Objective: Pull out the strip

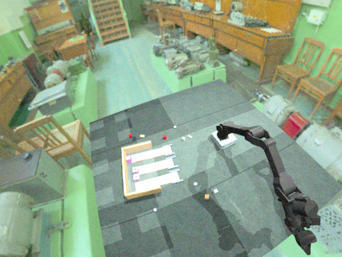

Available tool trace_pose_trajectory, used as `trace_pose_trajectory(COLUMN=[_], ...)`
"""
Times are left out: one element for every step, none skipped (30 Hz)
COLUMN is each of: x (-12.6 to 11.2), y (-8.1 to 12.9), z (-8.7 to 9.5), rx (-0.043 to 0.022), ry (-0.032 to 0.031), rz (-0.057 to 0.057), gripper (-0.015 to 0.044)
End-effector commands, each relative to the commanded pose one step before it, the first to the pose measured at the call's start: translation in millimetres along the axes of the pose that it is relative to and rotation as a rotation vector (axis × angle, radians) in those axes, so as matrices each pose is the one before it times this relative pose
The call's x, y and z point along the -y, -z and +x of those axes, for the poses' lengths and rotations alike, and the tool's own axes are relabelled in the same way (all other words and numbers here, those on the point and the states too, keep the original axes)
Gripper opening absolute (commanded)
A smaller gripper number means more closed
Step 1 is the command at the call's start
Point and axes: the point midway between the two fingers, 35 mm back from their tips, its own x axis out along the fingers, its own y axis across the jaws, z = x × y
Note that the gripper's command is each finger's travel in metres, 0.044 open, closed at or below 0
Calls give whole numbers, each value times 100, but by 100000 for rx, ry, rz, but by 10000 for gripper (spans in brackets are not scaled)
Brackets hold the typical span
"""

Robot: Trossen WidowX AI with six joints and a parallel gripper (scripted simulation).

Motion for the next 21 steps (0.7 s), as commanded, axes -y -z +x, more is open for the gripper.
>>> trace_pose_trajectory(x=[177, 528, 875, 1056, 1060, 1000, 502, 670, 806, 903, 969, 1009, 1030, 1036, 1038, 1032, 1025, 1019, 1016, 1014, 994], y=[240, 716, 1184, 1409, 1386, 1281, 626, 831, 991, 1098, 1162, 1193, 1202, 1191, 1176, 1153, 1129, 1109, 1092, 1078, 1069], z=[-112, -341, -578, -709, -716, -677, -333, -450, -547, -619, -669, -701, -721, -729, -734, -733, -731, -730, -730, -732, -752], rx=[-373, -1117, -1851, -2216, -2194, -2041, -1005, -1338, -1600, -1779, -1891, -1949, -1971, -1960, -1942, -1909, -1873, -1841, -1815, -1791, -1713], ry=[147, 448, 769, 966, 1007, 982, 500, 684, 844, 974, 1076, 1155, 1217, 1261, 1302, 1332, 1360, 1390, 1423, 1460, 1422], rz=[514, 1542, 2573, 3111, 3117, 2934, 1457, 1954, 2357, 2649, 2850, 2977, 3052, 3081, 3100, 3096, 3089, 3088, 3097, 3113, 3270], gripper=[400, 400, 400, 400, 400, 400, 400, 400, 400, 400, 400, 400, 400, 400, 400, 400, 400, 400, 400, 400, 400])
